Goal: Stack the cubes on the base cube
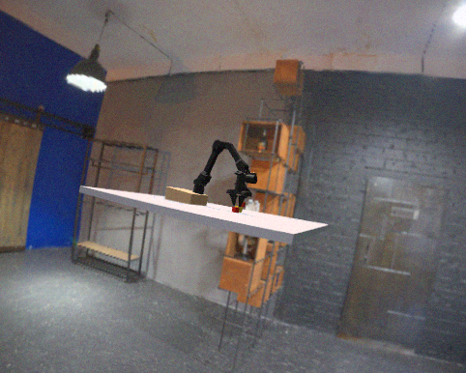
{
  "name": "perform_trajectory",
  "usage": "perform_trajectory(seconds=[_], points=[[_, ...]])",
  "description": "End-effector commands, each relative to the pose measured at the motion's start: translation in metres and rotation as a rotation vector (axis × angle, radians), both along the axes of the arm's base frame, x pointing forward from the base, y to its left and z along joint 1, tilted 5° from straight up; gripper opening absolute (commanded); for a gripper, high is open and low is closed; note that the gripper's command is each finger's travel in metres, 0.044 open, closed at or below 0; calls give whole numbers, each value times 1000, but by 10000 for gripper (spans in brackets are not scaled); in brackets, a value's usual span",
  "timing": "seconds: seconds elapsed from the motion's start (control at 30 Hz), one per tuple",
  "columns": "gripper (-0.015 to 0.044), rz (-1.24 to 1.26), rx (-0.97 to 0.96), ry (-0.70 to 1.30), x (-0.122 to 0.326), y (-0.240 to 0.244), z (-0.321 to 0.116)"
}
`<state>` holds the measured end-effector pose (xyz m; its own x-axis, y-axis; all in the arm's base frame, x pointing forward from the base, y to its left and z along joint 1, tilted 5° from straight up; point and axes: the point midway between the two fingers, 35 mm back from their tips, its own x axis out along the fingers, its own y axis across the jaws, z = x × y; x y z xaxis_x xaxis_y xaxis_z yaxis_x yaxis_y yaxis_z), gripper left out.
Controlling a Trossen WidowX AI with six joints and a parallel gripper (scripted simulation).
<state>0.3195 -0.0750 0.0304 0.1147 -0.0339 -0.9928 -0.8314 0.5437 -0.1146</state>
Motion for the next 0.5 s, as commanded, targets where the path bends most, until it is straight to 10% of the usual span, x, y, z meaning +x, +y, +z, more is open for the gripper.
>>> perform_trajectory(seconds=[0.0,0.37,0.47], points=[[265,6,5,12,-3,1,-10],[265,6,5,13,-2,1,-25],[186,6,5,13,-2,1,-25]])
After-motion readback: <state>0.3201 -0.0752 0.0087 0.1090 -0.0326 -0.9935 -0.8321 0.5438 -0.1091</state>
